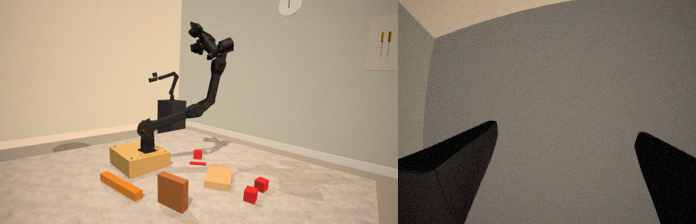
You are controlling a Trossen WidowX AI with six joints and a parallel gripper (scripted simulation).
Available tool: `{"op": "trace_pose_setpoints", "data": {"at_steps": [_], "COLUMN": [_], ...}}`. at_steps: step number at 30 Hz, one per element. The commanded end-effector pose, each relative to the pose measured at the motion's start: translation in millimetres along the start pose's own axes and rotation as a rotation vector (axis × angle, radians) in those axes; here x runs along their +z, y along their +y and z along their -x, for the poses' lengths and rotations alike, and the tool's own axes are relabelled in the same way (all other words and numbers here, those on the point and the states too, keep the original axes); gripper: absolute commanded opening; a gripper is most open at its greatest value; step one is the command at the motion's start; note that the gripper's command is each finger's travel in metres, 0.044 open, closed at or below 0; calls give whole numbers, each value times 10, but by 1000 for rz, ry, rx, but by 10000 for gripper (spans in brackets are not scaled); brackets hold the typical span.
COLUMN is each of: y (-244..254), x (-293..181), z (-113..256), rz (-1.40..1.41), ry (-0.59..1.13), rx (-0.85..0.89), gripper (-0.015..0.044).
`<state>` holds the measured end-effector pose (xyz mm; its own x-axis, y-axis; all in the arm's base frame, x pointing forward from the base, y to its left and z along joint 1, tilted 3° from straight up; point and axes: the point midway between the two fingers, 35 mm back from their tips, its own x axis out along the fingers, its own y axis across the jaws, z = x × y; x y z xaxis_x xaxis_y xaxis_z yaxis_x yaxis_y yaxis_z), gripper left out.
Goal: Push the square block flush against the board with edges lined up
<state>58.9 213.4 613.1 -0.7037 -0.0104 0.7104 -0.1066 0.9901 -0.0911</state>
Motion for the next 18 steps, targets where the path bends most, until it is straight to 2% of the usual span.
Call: {"op": "trace_pose_setpoints", "data": {"at_steps": [1, 10, 15, 18], "y": [0, -163, -421, -634], "x": [0, 223, 368, 468], "z": [0, -108, -321, -464], "rz": [0, 36, 104, 160], "ry": [0, -54, -83, -96], "rx": [0, -47, -132, -197], "gripper": [374, 138, 6, 0]}}
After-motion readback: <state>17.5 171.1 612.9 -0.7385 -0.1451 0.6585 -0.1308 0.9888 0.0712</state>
